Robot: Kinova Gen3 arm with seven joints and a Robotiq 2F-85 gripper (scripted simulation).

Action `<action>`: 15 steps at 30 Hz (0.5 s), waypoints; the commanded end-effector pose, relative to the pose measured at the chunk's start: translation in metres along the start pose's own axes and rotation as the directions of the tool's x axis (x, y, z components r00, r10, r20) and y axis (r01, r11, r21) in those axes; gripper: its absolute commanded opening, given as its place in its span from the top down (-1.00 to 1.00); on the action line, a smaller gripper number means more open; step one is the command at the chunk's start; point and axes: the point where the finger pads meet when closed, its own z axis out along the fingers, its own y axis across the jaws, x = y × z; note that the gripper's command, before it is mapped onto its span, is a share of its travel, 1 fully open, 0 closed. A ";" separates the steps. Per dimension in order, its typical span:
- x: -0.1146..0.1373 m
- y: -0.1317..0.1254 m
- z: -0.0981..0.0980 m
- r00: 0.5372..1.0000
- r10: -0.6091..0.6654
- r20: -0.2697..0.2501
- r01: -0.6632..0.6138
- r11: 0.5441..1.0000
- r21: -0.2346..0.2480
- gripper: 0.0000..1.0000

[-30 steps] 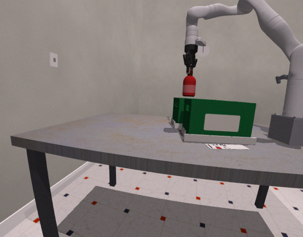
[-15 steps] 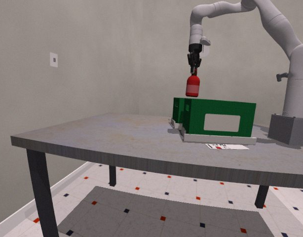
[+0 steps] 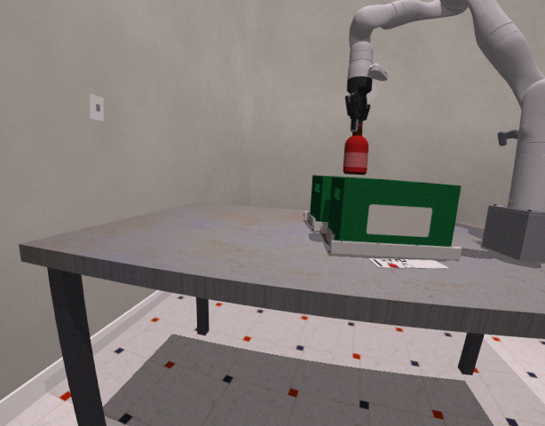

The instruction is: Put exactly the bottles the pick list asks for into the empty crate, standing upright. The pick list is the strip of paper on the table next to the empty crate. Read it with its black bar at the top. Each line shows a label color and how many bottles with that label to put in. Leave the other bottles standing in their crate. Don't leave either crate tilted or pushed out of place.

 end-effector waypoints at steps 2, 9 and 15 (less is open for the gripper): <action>0.006 0.000 -0.001 1.000 0.000 0.003 0.000 1.000 -0.001 0.80; 0.020 -0.001 -0.001 1.000 0.000 0.003 0.000 1.000 -0.001 0.80; 0.028 -0.002 -0.001 1.000 0.000 0.003 0.000 1.000 -0.001 0.80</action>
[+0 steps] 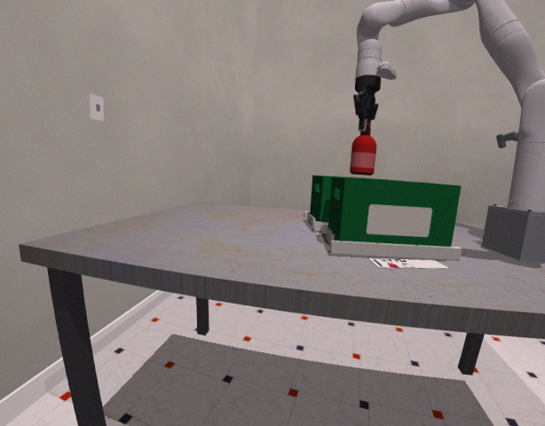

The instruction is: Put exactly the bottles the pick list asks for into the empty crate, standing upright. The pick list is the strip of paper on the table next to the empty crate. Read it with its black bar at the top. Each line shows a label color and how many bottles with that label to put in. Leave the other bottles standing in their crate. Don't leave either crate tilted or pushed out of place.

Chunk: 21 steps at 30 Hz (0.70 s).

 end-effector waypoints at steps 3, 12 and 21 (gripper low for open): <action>0.009 0.000 -0.001 1.000 0.000 0.002 0.000 1.000 0.000 0.80; 0.027 -0.002 -0.001 1.000 0.000 0.002 0.000 1.000 0.000 0.80; 0.040 -0.003 -0.001 1.000 0.000 0.002 0.000 1.000 0.000 0.80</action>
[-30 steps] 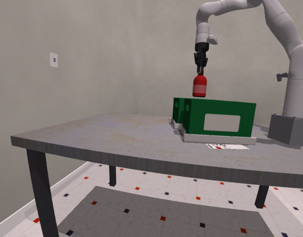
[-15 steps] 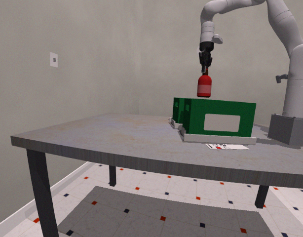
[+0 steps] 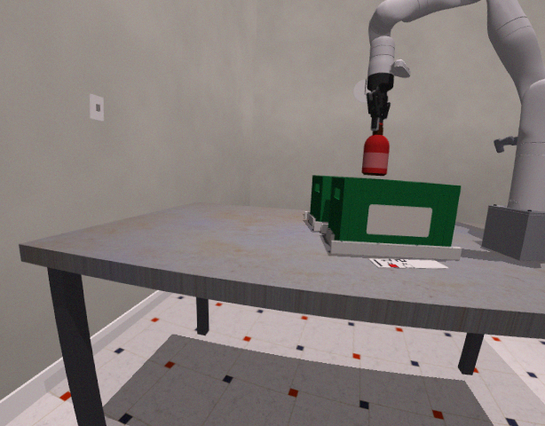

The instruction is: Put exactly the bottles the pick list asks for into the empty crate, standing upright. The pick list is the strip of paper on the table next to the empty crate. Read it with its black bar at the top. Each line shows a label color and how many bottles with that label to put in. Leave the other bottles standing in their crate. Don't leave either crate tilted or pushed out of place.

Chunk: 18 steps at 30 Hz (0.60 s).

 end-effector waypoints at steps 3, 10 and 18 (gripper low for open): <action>0.009 0.000 -0.001 1.000 0.000 0.002 0.000 1.000 -0.001 0.80; 0.019 -0.001 -0.001 1.000 0.000 0.002 0.000 1.000 -0.001 0.80; 0.034 -0.002 -0.001 1.000 0.000 0.002 0.000 1.000 -0.001 0.80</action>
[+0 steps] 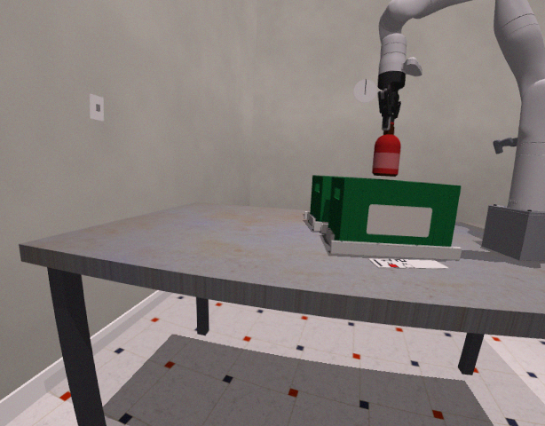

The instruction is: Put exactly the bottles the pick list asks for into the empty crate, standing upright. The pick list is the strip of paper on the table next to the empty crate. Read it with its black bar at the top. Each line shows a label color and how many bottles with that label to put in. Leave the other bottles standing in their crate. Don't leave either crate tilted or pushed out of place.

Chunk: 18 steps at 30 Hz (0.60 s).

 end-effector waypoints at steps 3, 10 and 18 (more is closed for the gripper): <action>0.008 0.000 -0.001 1.000 0.000 0.002 0.000 1.000 -0.001 0.80; 0.018 -0.001 -0.001 1.000 0.000 0.002 0.000 1.000 -0.001 0.80; 0.034 -0.002 -0.001 1.000 0.000 0.002 0.000 1.000 -0.001 0.80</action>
